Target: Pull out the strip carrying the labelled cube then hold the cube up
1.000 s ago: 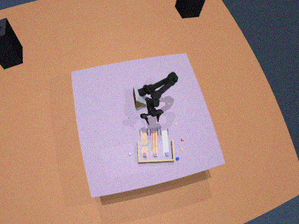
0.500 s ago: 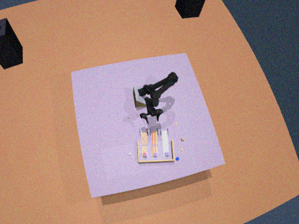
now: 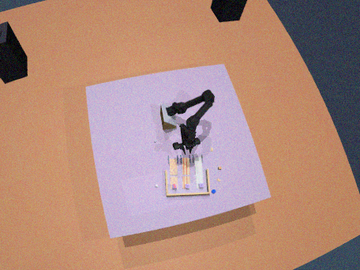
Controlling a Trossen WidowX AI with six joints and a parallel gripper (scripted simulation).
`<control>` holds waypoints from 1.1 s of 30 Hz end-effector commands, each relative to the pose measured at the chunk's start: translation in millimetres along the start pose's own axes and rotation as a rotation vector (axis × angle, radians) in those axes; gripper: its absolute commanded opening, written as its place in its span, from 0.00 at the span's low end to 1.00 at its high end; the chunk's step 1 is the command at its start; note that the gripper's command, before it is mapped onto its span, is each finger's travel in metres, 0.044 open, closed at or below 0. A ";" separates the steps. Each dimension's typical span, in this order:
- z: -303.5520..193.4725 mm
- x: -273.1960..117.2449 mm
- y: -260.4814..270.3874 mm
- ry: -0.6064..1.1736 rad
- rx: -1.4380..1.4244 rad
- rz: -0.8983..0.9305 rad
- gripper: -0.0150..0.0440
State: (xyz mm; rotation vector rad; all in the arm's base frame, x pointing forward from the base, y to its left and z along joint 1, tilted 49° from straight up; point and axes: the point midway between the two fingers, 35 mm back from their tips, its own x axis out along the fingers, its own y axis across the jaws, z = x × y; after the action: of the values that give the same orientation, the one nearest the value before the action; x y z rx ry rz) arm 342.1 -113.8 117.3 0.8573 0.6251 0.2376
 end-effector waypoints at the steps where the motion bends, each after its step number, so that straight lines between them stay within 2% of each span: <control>1: 6.9 27.3 14.7 0.141 0.035 -0.014 0.35; 3: 7.0 40.7 24.1 0.219 0.063 -0.019 0.26; 4: 6.4 47.1 29.2 0.259 0.075 -0.022 0.25; 16: -23.9 100.9 96.4 0.715 0.177 -0.095 0.25; 33: -35.1 113.1 99.9 0.738 0.180 -0.102 0.25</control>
State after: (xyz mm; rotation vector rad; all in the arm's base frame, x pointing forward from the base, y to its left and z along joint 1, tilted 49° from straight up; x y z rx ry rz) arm 415.5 18.9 133.8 0.8998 1.3857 0.4239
